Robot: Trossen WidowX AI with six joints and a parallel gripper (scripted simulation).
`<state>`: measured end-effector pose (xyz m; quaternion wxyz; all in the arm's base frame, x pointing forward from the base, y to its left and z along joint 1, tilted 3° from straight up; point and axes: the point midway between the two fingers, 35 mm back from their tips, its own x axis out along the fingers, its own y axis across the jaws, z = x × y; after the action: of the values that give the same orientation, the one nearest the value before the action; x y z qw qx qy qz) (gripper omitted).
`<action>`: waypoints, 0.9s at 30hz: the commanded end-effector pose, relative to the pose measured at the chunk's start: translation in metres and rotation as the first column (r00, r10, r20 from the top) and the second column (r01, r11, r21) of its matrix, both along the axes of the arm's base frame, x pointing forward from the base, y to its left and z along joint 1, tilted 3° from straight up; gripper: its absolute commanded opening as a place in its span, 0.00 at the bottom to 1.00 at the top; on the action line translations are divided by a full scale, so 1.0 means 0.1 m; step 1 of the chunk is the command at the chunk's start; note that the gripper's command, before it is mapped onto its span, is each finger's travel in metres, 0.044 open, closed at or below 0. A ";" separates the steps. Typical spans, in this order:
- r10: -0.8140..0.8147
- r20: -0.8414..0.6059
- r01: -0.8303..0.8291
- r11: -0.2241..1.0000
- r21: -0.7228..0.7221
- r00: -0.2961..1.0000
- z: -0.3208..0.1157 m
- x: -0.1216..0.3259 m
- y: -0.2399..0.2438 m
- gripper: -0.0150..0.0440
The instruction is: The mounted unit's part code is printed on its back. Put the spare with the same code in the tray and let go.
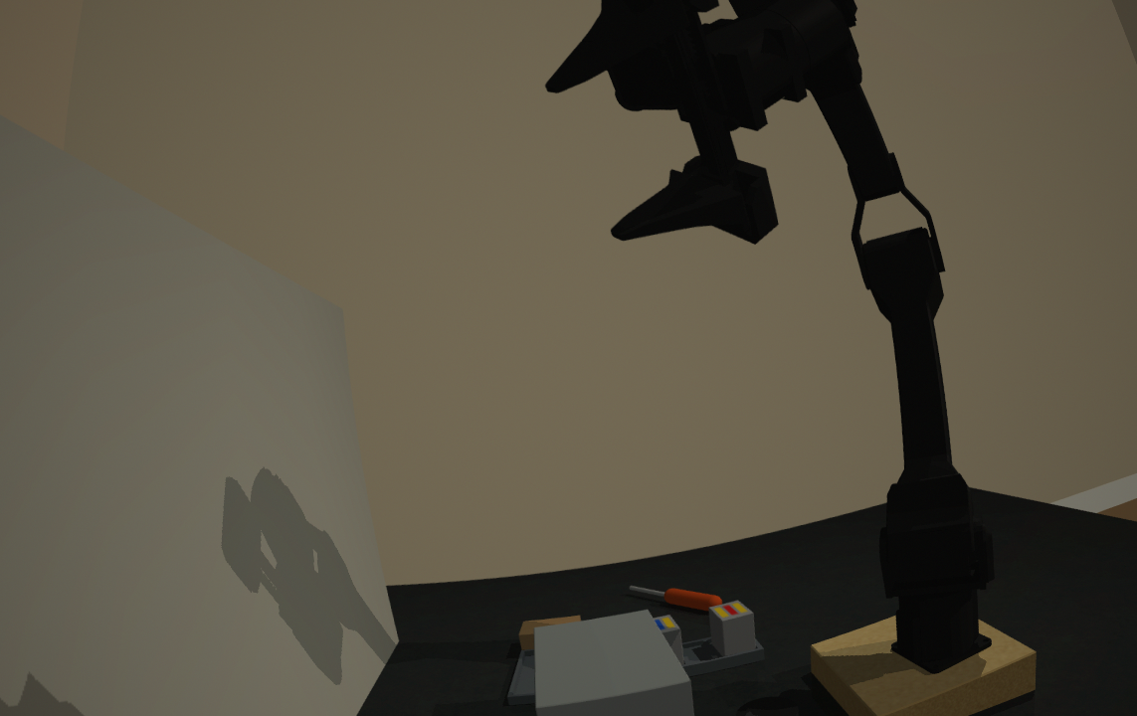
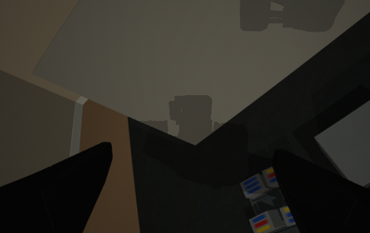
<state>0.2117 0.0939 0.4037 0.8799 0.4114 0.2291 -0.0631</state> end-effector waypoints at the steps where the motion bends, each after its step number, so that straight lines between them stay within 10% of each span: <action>1: 0.019 -0.252 -0.098 0.948 -0.303 0.967 -0.43 0.55 -0.11 1.00; 11: 0.078 -0.605 -0.397 0.819 -0.415 0.793 -1.05 1.14 -0.66 1.00; 27: 0.285 -0.839 -0.707 0.691 -0.155 0.463 -1.76 1.36 -1.45 1.00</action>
<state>0.3471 -0.0415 0.2346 0.7587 0.0220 0.6493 -0.0468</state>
